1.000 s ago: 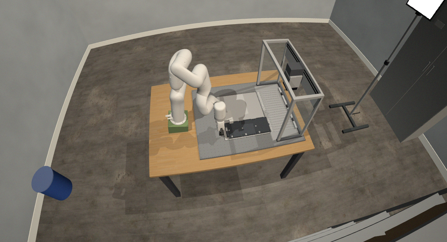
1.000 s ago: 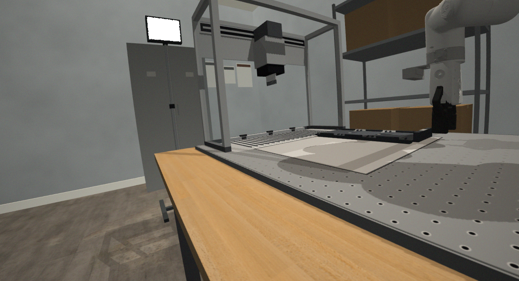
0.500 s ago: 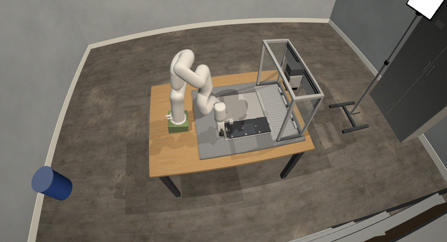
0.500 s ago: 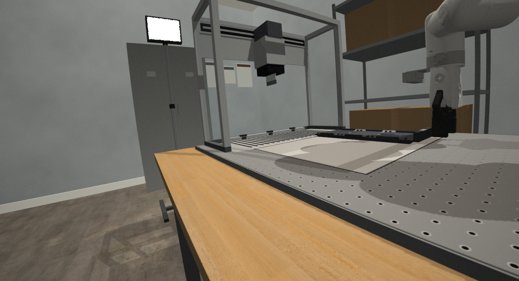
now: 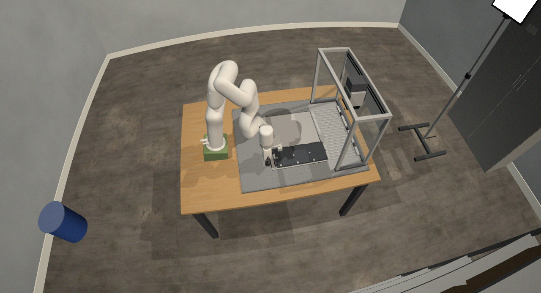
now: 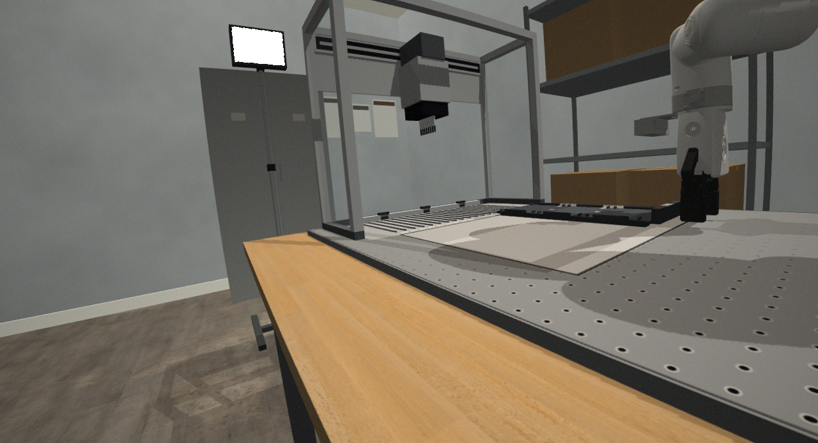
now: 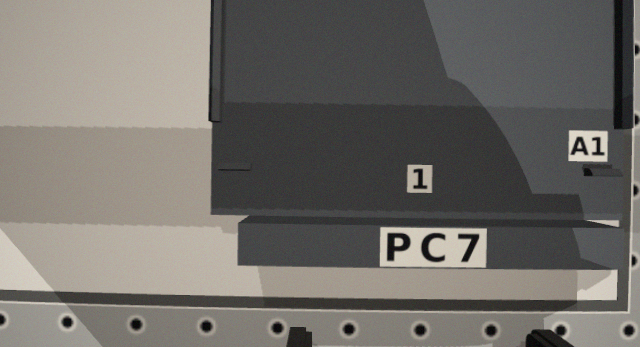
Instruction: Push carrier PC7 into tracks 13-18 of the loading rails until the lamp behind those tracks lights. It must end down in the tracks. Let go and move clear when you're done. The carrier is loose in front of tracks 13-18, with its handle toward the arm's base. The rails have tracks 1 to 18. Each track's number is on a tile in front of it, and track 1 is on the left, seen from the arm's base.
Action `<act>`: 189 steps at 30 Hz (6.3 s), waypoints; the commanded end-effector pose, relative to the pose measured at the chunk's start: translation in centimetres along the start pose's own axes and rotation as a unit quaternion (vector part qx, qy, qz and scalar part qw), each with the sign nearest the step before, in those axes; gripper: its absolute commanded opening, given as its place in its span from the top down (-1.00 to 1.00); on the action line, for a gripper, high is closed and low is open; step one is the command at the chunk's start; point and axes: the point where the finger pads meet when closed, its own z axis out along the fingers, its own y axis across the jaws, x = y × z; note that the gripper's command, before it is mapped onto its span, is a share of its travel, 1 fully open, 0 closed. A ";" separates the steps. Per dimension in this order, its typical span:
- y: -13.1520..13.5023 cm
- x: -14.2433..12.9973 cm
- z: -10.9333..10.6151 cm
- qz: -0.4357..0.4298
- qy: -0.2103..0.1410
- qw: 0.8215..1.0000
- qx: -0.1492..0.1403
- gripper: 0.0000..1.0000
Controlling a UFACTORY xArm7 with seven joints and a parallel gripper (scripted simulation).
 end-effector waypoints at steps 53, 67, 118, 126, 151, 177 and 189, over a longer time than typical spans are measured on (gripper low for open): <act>0.1 3.8 0.0 0.000 0.003 1.000 0.000 -0.63; 0.1 5.2 0.0 0.000 0.003 1.000 0.000 -0.63; 0.1 9.7 0.0 0.000 0.003 1.000 0.000 -0.63; 0.1 10.4 0.0 0.000 0.003 1.000 0.000 -0.63; 0.1 12.7 0.0 0.000 0.003 1.000 0.000 -0.63; 0.1 14.9 -0.1 0.000 0.003 1.000 0.000 -0.63; 0.1 15.9 -0.1 0.000 0.003 1.000 0.000 -0.63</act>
